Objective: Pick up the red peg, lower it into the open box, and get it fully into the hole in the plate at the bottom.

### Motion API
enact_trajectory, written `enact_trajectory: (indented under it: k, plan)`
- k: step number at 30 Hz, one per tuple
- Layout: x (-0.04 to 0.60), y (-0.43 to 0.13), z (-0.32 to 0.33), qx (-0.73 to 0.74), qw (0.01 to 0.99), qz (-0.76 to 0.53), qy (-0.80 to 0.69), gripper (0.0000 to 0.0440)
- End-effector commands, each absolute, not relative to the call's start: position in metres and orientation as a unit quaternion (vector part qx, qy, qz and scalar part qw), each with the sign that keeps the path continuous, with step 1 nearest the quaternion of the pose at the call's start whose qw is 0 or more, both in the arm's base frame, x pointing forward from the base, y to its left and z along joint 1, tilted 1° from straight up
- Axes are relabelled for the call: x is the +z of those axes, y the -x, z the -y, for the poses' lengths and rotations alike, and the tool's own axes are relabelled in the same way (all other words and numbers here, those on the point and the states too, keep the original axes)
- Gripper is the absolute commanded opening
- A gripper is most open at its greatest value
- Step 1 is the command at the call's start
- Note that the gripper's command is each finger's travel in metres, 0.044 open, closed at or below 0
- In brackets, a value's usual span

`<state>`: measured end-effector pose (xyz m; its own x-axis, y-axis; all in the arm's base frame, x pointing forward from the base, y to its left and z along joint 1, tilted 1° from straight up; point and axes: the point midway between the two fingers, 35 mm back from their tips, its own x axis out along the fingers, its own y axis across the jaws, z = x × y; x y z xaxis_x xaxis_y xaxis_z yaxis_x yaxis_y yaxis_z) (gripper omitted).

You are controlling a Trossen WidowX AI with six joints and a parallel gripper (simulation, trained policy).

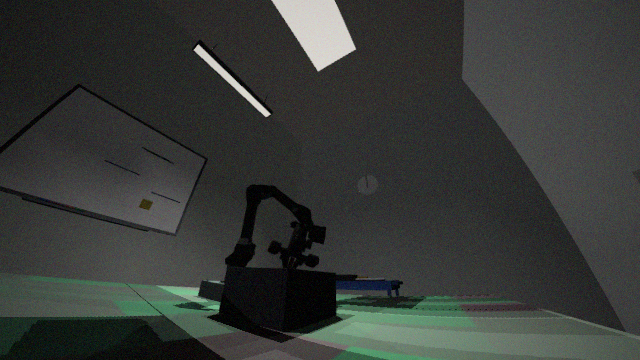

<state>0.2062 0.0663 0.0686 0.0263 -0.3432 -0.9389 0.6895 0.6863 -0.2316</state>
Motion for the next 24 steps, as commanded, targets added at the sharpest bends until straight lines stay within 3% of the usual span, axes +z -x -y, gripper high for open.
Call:
enact_trajectory:
  k: [1,24]
  plan:
    - [0.091,-0.217,-0.059,-0.371,0.714,-0.573,-0.157,0.0]
    - [0.123,-0.269,0.022,-0.445,0.705,-0.501,-0.233,0.0]
